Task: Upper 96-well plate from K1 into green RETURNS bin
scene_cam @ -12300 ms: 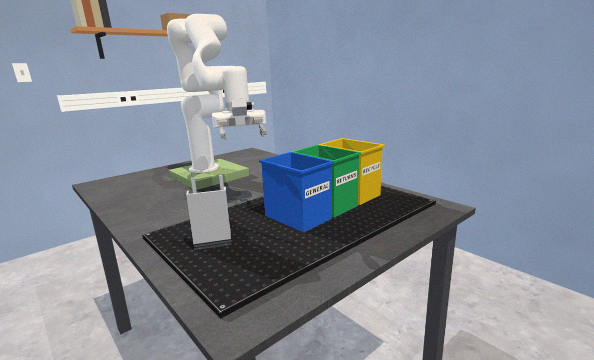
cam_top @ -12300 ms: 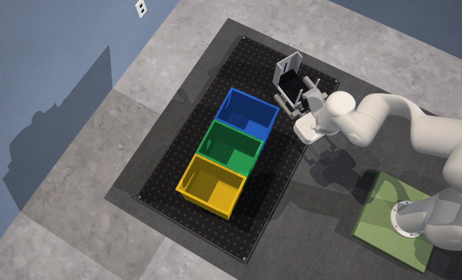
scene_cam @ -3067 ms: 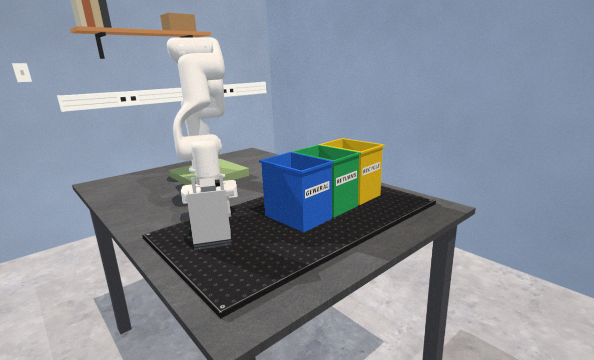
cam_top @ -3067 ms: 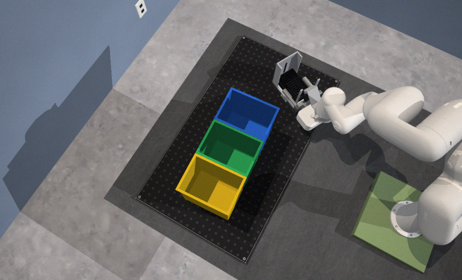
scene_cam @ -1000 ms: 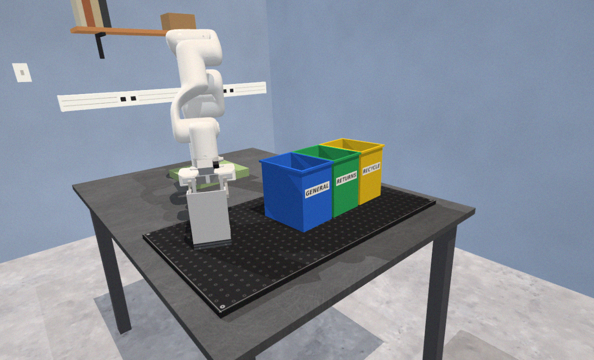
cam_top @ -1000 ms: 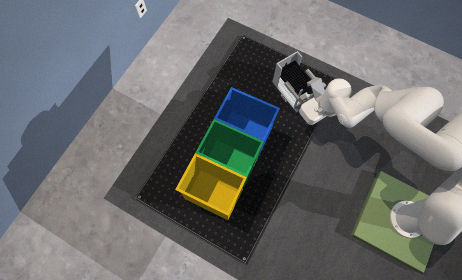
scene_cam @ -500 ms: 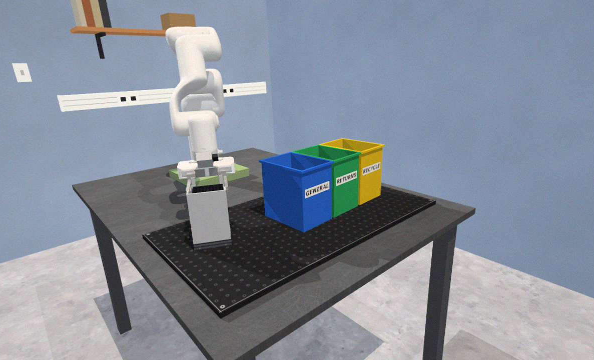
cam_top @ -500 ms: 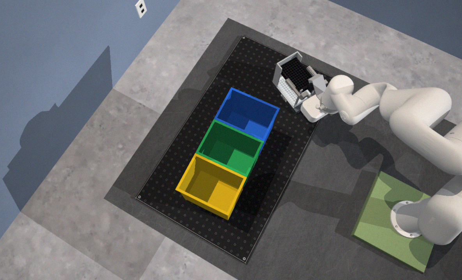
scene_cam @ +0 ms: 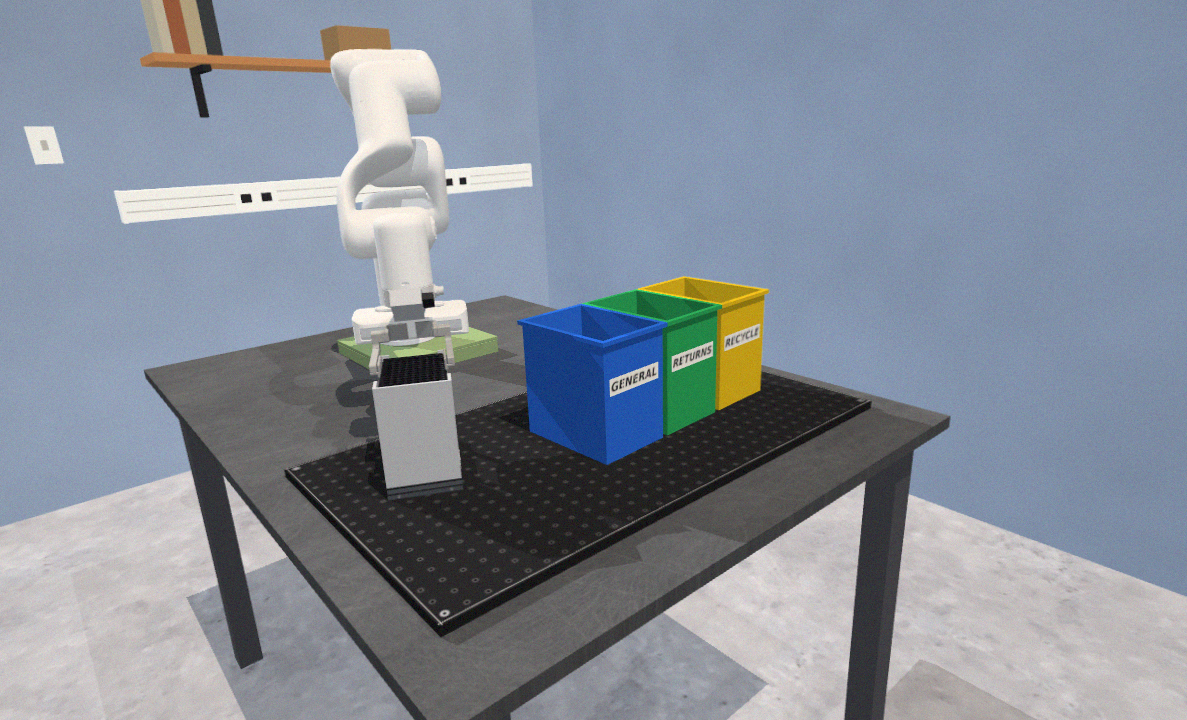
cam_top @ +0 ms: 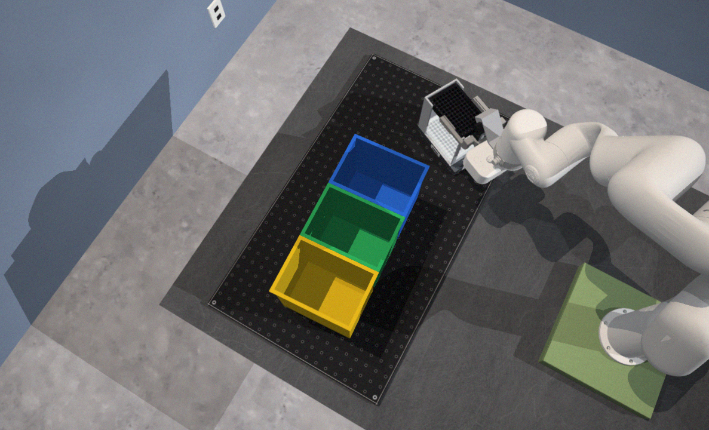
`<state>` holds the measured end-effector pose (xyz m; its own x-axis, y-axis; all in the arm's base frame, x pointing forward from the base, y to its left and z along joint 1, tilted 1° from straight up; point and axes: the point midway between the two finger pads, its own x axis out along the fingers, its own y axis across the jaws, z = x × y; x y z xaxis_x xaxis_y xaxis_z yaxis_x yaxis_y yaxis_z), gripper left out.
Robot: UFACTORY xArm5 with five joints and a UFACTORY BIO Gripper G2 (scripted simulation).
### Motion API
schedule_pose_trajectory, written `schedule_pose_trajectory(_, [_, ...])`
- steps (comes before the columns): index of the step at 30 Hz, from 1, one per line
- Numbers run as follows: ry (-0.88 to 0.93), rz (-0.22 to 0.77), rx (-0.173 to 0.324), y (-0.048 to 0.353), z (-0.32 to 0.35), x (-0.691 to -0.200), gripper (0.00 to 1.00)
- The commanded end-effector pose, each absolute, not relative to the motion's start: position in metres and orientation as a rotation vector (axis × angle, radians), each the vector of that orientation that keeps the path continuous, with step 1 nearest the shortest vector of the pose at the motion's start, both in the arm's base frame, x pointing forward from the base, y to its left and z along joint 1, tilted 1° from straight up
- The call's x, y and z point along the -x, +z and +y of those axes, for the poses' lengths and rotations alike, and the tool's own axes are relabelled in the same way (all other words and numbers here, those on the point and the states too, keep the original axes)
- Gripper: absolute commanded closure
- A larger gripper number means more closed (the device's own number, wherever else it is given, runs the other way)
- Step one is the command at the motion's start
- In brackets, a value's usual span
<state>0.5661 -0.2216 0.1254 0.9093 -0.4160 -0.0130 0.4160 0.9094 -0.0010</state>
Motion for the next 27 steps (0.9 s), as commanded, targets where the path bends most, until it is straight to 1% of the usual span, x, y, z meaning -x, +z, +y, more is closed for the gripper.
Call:
schedule_pose_trajectory(1, [-0.429,0.012,0.007,0.132,-0.222,-0.567,1.00])
schedule_pose_trajectory(27, [-0.429,0.012,0.007,0.172,-0.222,-0.567,1.00])
